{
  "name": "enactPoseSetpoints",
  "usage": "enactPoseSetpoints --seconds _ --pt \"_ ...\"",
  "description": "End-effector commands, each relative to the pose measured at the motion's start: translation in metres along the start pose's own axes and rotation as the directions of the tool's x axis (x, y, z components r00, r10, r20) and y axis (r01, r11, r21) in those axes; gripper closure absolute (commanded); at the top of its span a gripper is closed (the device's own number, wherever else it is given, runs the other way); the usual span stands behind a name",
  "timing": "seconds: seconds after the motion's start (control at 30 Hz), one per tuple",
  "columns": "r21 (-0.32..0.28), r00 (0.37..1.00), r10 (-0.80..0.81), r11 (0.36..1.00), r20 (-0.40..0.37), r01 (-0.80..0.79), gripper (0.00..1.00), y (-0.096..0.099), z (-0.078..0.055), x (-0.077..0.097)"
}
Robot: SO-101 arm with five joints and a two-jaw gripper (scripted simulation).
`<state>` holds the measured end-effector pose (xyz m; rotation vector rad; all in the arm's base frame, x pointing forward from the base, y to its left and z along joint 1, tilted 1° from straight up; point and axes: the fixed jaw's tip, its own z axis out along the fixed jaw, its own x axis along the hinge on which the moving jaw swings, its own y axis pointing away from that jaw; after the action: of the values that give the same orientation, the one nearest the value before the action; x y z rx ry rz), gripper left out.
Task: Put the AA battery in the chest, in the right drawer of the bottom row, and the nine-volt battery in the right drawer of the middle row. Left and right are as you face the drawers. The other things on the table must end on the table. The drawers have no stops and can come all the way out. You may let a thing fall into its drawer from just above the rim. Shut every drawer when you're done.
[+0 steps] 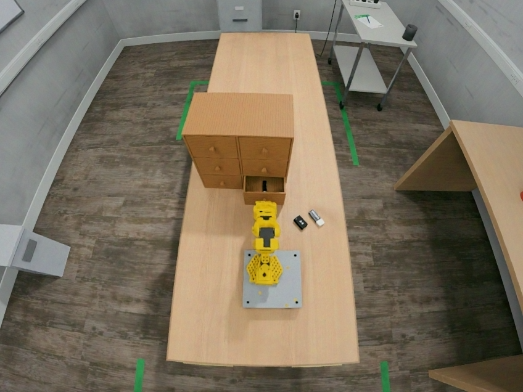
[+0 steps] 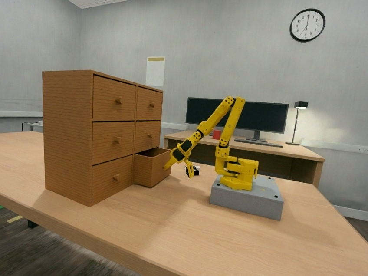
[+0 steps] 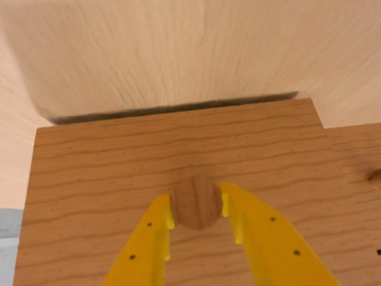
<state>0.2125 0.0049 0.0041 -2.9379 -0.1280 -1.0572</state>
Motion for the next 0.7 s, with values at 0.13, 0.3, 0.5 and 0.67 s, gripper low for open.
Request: enactPoseSetpoints --seconds 0.13,0.3,0.5,0.67 --pt "-0.017 1.000 0.008 1.000 0.017 -0.008 1.00 0.004 0.002 -0.002" --pt "-0.007 1.000 0.007 1.000 0.016 -0.007 1.00 0.001 0.006 0.005" --pt "0.003 1.000 0.006 1.000 0.016 -0.006 1.00 -0.002 0.010 0.013" --pt "0.003 1.000 0.006 1.000 0.029 -0.006 1.00 -0.002 0.010 0.009"
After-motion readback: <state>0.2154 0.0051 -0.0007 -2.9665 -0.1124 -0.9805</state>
